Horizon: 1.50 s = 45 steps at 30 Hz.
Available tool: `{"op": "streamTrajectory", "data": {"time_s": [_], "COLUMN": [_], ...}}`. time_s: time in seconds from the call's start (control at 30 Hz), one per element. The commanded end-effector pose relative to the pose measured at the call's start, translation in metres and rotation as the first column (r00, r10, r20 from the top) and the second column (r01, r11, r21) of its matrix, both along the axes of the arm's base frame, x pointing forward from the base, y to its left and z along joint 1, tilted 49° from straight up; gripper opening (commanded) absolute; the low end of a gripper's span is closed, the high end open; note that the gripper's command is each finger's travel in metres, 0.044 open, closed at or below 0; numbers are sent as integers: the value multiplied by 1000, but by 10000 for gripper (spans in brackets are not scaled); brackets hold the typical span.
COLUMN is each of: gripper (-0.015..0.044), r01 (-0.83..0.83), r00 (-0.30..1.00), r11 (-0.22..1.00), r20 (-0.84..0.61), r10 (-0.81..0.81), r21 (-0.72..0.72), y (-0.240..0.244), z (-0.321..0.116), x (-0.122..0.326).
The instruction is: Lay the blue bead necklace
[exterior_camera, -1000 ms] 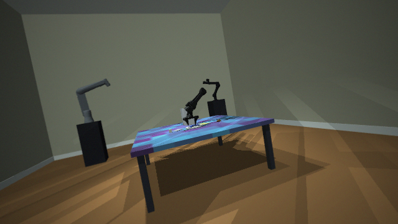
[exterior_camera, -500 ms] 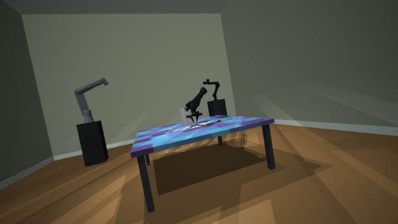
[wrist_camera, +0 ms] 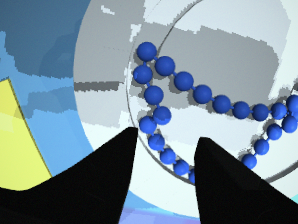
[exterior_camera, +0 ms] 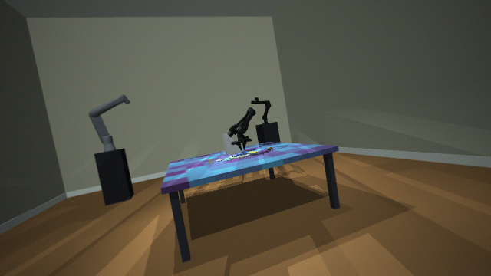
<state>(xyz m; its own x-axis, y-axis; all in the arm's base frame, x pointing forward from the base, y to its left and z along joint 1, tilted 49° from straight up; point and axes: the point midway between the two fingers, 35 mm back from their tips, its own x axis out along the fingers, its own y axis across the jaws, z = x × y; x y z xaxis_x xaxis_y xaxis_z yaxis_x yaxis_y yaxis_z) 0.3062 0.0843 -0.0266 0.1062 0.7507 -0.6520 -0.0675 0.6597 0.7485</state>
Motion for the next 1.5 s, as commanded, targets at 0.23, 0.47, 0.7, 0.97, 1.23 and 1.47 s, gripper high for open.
{"op": "streamTrajectory", "data": {"time_s": [0.23, 0.47, 0.7, 0.97, 1.23, 1.47], "gripper": [120, 120, 120, 120, 0, 0], "r01": [-3, -4, -4, -5, -7, -7], "r00": [1000, 1000, 1000, 1000, 1000, 1000], "r11": [1000, 1000, 1000, 1000, 1000, 1000], "r20": [0, -4, -9, -10, -3, -3], "r10": [3, 4, 4, 5, 7, 7], "r21": [1, 2, 5, 6, 7, 7], "y": [6, 15, 24, 27, 26, 26], "z": [-5, -12, -20, -22, -20, -20], "x": [1, 1, 1, 0, 1, 1]}}
